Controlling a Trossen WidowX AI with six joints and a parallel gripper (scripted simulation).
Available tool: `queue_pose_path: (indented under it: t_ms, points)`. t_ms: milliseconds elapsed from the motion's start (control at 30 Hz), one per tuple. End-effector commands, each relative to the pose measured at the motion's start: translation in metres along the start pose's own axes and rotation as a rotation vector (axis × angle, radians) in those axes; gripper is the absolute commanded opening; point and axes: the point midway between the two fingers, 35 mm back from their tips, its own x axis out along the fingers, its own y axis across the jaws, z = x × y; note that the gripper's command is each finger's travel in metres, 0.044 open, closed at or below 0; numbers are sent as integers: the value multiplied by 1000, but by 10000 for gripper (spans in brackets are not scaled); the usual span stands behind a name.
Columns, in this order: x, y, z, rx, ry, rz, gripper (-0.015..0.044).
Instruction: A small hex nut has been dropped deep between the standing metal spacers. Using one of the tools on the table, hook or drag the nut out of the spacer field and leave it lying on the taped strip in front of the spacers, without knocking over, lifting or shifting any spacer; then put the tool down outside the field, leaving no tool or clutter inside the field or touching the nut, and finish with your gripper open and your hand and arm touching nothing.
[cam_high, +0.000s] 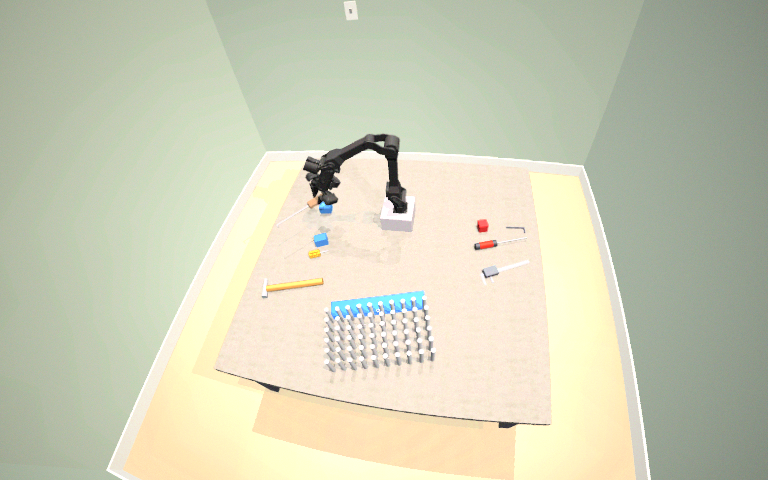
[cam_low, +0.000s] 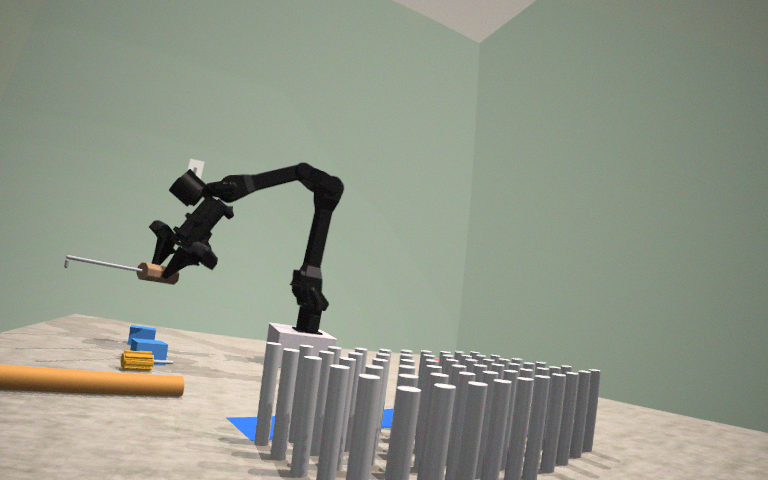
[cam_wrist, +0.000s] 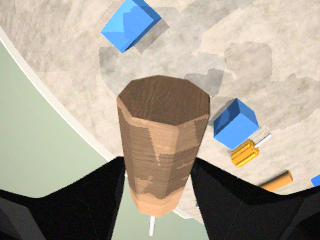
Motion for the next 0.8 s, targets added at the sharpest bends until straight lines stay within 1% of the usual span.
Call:
queue_pose_path:
  t_ms: [0,767]
  points:
    - [6,-2,3,-1,-2,-5,0]
    - [31,-7,10,-1,-2,-5,0]
